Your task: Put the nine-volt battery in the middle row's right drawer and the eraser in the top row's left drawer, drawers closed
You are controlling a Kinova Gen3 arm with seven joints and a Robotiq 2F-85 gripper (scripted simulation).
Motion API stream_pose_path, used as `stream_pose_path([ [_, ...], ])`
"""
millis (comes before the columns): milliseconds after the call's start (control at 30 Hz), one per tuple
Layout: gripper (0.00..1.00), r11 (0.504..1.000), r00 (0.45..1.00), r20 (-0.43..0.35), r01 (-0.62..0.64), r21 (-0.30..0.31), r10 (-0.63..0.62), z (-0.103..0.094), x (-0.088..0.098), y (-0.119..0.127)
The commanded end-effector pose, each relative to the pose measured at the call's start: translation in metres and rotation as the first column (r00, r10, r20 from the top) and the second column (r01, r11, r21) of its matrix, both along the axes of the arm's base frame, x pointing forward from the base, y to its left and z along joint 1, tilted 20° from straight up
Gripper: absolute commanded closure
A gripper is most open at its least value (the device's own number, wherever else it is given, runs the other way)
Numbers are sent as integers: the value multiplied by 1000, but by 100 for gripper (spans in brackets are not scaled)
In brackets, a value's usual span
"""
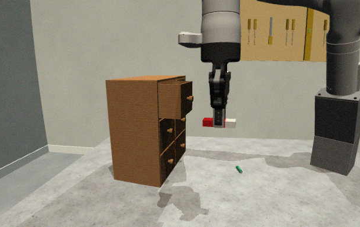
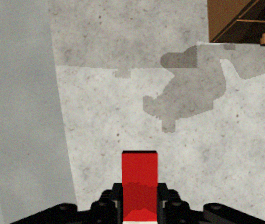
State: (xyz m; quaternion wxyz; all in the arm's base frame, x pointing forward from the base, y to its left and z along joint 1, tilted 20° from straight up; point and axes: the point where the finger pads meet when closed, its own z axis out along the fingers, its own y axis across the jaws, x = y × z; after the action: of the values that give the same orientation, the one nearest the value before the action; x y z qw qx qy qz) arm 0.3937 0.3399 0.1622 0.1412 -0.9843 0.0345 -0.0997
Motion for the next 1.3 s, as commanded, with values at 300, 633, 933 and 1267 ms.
stream_pose_path([
  [300,81,1000,1000,12,6,2,-6,51,-7,-15],
  [633,81,1000,1000,12,6,2,-6,76,-13,-23],
  [933,81,1000,1000,12,6,2,-6,94,-17,-27],
  [1267,81,1000,1000,12,6,2,-6,99,-18,-29],
])
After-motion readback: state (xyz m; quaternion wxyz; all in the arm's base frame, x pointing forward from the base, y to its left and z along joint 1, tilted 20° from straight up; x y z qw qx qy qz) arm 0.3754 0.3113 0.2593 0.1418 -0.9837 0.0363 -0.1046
